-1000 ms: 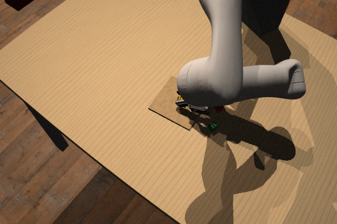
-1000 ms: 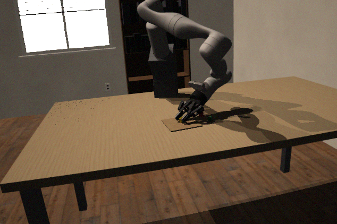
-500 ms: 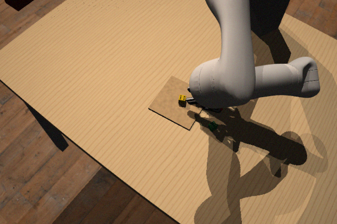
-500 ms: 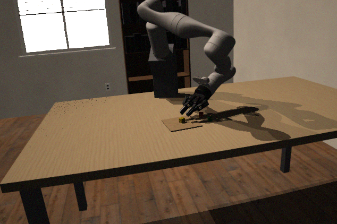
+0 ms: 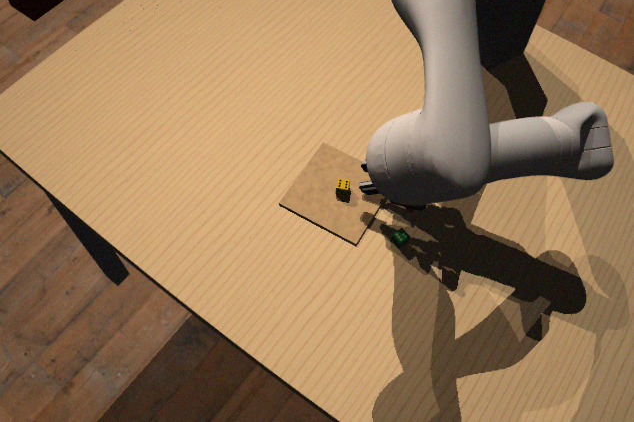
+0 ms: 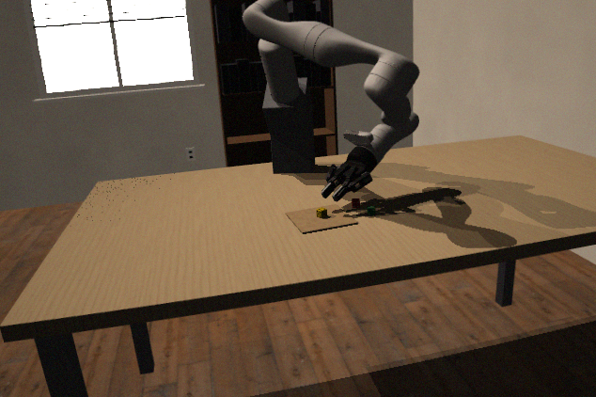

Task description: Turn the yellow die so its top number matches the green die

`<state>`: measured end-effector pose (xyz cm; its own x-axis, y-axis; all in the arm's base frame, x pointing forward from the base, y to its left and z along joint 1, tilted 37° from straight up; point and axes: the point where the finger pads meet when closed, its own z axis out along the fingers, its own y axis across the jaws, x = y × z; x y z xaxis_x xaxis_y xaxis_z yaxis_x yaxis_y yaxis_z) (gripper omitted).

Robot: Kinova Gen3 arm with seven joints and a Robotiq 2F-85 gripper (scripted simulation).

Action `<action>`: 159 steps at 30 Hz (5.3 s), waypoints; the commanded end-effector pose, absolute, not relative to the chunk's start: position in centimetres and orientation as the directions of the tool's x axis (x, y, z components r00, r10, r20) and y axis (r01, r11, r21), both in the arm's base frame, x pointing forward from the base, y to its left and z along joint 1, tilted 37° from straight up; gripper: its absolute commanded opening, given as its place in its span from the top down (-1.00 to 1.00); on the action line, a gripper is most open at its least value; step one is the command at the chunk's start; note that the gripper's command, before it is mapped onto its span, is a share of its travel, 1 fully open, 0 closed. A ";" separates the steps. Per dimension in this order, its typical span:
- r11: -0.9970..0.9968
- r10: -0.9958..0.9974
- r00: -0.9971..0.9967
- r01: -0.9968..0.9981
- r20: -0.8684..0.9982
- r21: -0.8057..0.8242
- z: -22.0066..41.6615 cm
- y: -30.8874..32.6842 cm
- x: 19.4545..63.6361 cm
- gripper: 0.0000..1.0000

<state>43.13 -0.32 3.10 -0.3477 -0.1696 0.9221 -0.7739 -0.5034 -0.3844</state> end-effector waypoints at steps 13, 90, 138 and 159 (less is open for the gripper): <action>-0.506 -0.172 -0.348 -0.771 0.922 -0.386 7.1 1.0 40.5 0.30; -0.507 -0.827 0.307 -0.769 0.471 -0.389 13.0 -2.4 39.8 0.30; -0.506 -0.827 0.308 -0.771 0.471 -0.386 17.2 -1.1 36.8 -1.00; -0.506 -0.827 0.308 -0.771 0.471 -0.386 17.2 -1.1 36.8 -1.00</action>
<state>36.79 -1.08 17.19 0.3078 -0.8272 0.4701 -0.7718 -0.5060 -0.3850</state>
